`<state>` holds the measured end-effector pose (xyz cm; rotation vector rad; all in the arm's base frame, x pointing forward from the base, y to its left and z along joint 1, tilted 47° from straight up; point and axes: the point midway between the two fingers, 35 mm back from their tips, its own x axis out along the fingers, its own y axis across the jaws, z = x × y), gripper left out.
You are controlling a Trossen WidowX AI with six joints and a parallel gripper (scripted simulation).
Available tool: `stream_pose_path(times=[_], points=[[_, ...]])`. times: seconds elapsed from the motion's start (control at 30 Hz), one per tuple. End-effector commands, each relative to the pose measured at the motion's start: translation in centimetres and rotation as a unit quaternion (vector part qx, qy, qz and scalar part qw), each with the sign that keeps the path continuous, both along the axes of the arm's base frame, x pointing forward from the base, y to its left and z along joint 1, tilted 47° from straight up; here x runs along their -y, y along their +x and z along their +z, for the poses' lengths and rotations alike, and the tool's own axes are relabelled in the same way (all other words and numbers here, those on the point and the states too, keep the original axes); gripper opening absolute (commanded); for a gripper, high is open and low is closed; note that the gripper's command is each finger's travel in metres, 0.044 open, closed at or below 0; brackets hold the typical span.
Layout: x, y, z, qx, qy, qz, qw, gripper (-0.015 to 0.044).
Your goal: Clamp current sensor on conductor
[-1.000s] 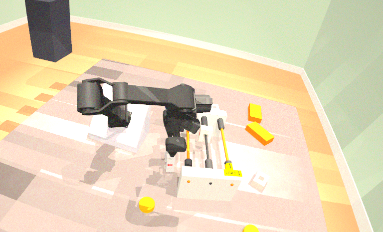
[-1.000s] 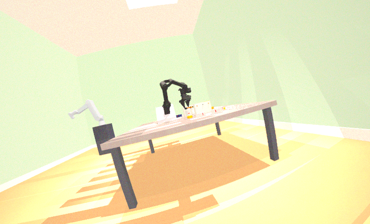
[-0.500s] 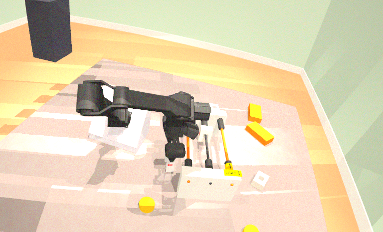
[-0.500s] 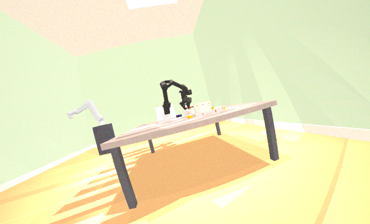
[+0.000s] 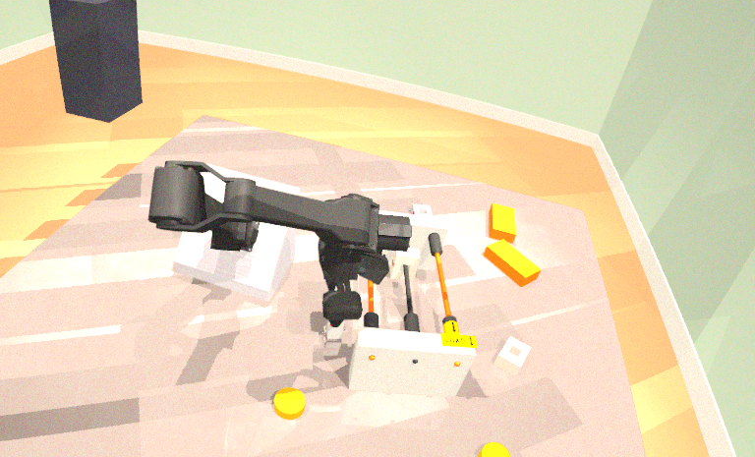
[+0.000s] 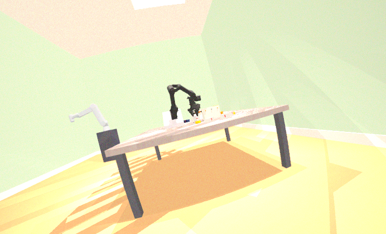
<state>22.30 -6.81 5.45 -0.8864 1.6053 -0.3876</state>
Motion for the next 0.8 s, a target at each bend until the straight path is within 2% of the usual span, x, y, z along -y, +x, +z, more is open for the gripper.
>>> stream_pose_path(times=[0.0,0.1,0.6,0.77], points=[[-0.04,0.01,0.03,0.0,0.0,0.0,1.0,0.0387],[-0.04,0.01,0.03,0.0,0.0,0.0,1.0,0.0309],[-0.04,0.01,0.03,0.0,0.0,0.0,1.0,0.0209],[-0.64,0.62,0.52,0.0,0.001,0.0,1.0,0.0077]])
